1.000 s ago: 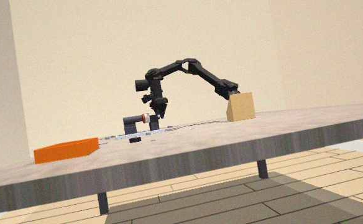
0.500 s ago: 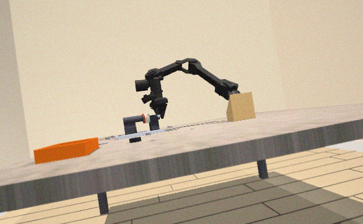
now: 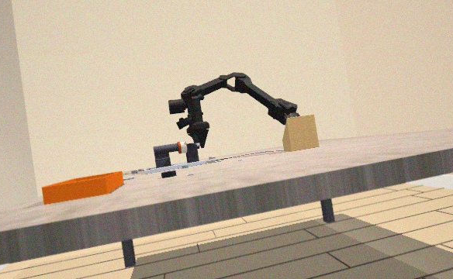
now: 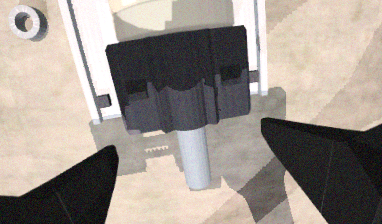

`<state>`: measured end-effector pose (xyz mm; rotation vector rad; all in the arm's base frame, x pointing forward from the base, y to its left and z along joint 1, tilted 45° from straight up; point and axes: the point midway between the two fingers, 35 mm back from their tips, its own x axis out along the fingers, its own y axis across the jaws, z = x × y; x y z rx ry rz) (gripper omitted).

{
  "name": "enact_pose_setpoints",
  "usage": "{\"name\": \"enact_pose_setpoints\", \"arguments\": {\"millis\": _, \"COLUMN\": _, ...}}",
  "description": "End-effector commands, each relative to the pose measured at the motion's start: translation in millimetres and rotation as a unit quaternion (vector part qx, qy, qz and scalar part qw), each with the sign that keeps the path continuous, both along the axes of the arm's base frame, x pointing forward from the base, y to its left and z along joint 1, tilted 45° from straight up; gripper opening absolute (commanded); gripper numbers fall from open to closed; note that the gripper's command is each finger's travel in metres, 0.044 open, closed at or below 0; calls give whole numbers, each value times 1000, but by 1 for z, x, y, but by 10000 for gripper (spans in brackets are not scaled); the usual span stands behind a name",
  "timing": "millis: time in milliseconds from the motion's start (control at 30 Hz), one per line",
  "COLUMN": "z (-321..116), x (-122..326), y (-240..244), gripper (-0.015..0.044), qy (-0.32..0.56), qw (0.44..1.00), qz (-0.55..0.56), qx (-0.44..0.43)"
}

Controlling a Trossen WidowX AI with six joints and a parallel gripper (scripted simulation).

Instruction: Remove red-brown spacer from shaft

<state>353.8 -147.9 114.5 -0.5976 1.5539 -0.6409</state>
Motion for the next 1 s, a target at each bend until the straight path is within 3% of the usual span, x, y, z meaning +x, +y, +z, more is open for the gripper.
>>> {"name": "enact_pose_setpoints", "arguments": {"millis": 0, "z": -1, "x": 0, "y": -2, "gripper": 440, "qy": 1, "qw": 1000, "qz": 0, "qx": -2}}
{"name": "enact_pose_setpoints", "arguments": {"millis": 567, "z": -12, "x": -2, "y": -13, "gripper": 440, "qy": 1, "qw": 1000, "qz": 0, "qx": -2}}
{"name": "enact_pose_setpoints", "arguments": {"millis": 967, "z": -12, "x": -1, "y": -12, "gripper": 125, "qy": 0, "qw": 1000, "qz": 0, "qx": 0}}
